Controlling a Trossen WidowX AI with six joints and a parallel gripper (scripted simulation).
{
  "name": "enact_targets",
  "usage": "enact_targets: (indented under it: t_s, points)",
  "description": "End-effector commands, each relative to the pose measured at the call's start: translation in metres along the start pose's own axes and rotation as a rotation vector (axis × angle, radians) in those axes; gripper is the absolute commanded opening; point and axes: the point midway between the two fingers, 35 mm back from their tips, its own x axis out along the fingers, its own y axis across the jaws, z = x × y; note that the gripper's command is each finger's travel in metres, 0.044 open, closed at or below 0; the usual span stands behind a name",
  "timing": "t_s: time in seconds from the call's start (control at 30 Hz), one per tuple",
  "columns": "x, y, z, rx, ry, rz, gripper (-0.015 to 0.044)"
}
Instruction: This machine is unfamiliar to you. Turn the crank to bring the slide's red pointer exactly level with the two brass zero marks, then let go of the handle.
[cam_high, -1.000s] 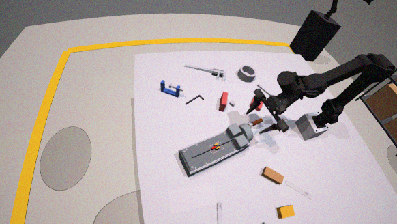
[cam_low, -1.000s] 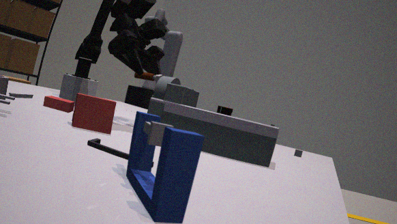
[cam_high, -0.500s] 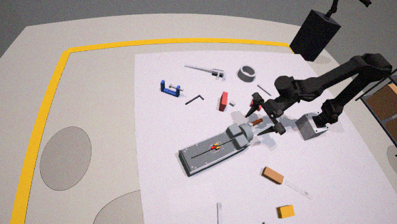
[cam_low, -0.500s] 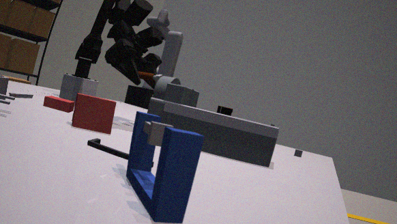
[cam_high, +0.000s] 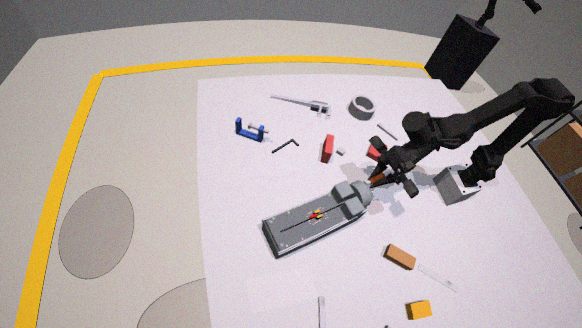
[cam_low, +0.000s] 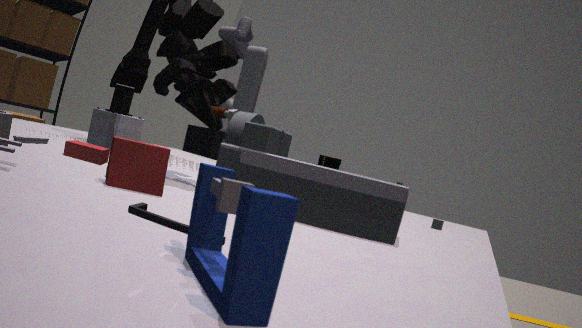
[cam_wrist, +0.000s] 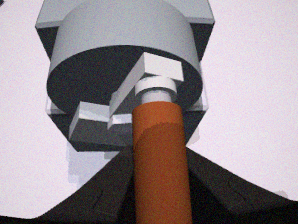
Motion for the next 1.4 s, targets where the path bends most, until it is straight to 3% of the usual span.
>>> enact_targets:
  t_s: [0.0,1.37]
  points:
    - [0.000,0.000,0.000,-0.006,-0.002,0.003,0.0000]
    - [-0.002,0.024,0.002,-0.005,-0.002,0.004,0.0000]
